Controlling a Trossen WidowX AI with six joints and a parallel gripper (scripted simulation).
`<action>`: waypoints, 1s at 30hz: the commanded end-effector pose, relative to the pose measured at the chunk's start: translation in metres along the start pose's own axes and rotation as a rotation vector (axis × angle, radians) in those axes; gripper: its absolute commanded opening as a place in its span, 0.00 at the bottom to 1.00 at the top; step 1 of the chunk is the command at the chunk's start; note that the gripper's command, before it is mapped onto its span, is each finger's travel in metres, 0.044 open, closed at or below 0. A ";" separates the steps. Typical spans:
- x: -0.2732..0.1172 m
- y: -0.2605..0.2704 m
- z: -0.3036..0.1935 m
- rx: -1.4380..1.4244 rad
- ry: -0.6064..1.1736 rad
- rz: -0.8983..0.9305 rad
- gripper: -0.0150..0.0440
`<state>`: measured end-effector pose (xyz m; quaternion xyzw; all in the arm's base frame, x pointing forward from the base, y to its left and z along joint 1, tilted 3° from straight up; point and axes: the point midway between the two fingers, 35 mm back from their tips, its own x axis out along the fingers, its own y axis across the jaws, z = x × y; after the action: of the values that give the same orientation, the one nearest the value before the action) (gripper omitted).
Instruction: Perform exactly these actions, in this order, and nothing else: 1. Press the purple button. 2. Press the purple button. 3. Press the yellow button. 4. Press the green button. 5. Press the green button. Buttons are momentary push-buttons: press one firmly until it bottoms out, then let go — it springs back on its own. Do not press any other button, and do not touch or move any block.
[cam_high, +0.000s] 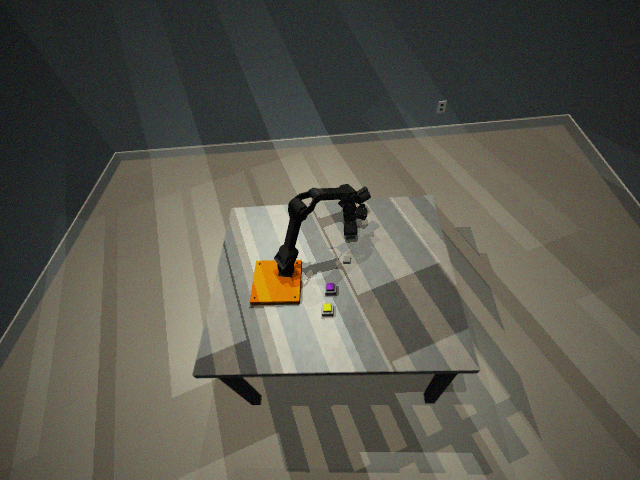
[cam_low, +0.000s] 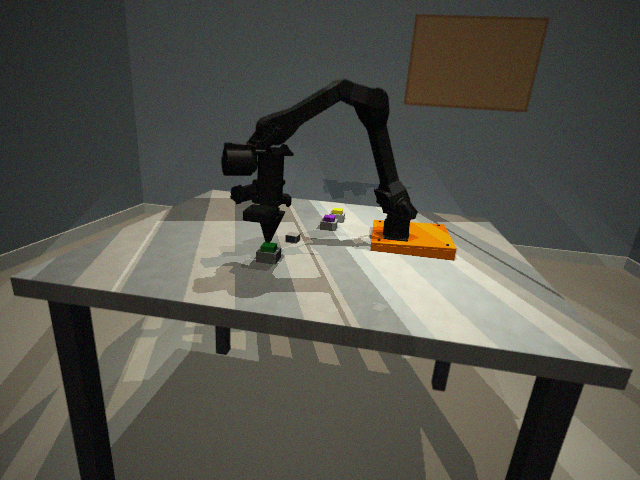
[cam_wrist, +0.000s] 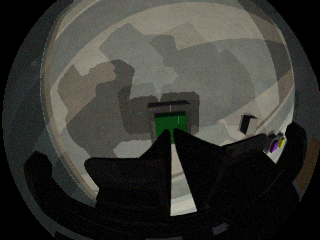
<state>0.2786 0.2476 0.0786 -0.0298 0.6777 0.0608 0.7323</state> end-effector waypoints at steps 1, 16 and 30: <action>0.010 -0.002 -0.001 0.003 0.008 -0.010 0.29; 0.015 -0.002 -0.002 0.003 0.008 -0.010 0.29; 0.010 -0.001 -0.001 0.001 0.003 -0.003 0.29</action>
<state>0.2789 0.2476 0.0660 -0.0304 0.6787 0.0598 0.7313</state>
